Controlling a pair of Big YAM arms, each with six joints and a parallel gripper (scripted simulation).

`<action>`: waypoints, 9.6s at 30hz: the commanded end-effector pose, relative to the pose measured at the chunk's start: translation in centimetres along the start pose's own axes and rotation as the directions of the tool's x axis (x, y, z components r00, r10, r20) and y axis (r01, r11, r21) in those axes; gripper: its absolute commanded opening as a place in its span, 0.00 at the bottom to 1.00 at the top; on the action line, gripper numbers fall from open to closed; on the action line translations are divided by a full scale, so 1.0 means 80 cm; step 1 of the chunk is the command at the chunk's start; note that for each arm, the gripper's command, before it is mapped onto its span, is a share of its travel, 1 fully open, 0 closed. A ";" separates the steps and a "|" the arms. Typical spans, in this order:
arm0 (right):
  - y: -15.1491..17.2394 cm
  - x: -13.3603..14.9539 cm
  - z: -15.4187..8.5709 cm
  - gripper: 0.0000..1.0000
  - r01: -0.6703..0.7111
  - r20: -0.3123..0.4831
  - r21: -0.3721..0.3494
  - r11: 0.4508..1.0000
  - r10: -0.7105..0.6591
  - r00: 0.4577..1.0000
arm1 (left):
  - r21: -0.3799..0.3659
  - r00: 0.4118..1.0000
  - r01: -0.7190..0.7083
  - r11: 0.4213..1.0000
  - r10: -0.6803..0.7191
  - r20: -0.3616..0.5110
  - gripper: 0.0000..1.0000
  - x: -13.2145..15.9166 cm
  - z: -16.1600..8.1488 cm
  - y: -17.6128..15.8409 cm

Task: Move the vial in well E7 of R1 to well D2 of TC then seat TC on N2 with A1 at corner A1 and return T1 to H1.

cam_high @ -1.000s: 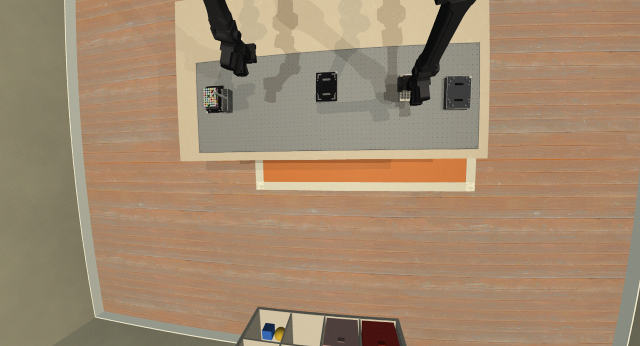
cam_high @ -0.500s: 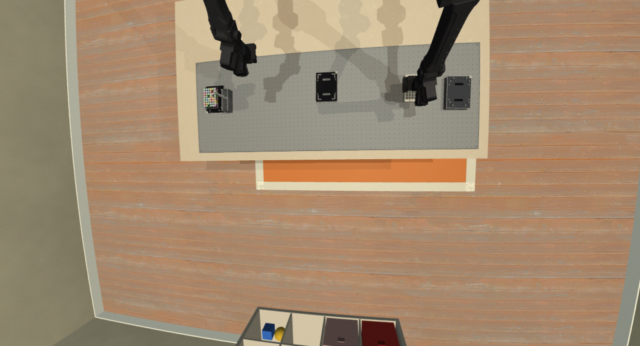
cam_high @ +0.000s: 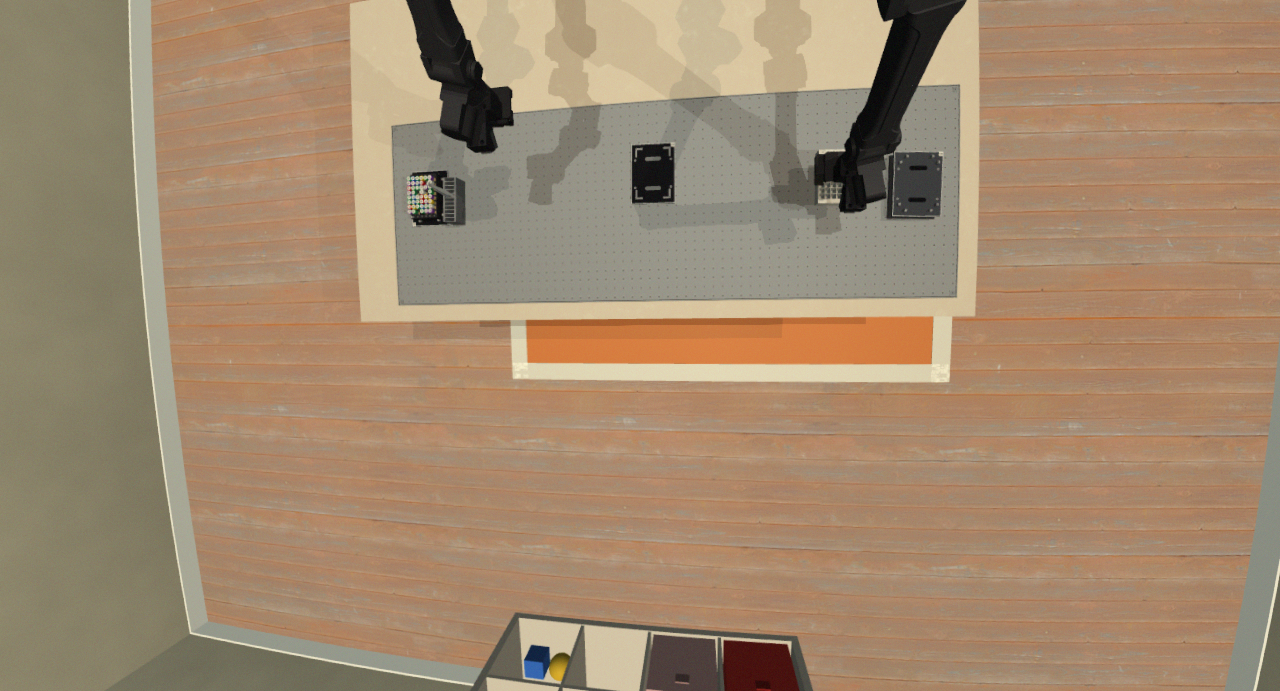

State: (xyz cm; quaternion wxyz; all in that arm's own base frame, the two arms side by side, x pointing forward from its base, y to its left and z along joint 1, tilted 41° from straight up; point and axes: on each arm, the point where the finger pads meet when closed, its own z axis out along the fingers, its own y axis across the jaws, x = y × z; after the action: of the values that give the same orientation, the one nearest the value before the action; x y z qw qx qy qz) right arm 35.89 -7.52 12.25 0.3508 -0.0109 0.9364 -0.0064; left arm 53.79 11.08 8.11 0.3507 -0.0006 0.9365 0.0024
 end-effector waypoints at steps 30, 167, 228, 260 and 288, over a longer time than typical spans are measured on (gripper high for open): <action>-0.002 -0.011 -0.004 0.24 -0.006 0.016 0.006 1.000 0.006 1.000 | -0.007 1.000 -0.011 1.000 0.011 -0.003 0.00 -0.008 0.002 0.068; -0.002 -0.011 -0.004 0.24 -0.006 0.016 0.006 1.000 0.006 1.000 | -0.014 0.999 -0.035 0.999 0.035 0.020 0.00 -0.019 -0.010 0.292; -0.002 -0.011 -0.004 0.24 -0.006 0.016 0.006 1.000 0.006 1.000 | -0.021 0.999 -0.021 1.000 0.022 0.035 0.00 -0.031 -0.017 0.282; -0.002 -0.011 -0.004 0.24 -0.006 0.016 0.006 1.000 0.006 1.000 | -0.012 1.000 -0.017 1.000 0.017 0.015 0.00 -0.016 -0.001 0.285; -0.002 -0.011 -0.004 0.24 -0.006 0.016 0.006 1.000 0.006 1.000 | -0.009 1.000 -0.016 1.000 0.016 0.018 0.00 -0.020 0.016 0.283</action>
State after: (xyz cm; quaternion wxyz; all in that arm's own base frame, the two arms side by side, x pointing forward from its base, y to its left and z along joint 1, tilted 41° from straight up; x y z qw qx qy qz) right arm 35.89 -7.52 12.25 0.3508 -0.0109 0.9364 -0.0064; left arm 54.49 33.42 7.69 0.3499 0.0055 0.9368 0.0045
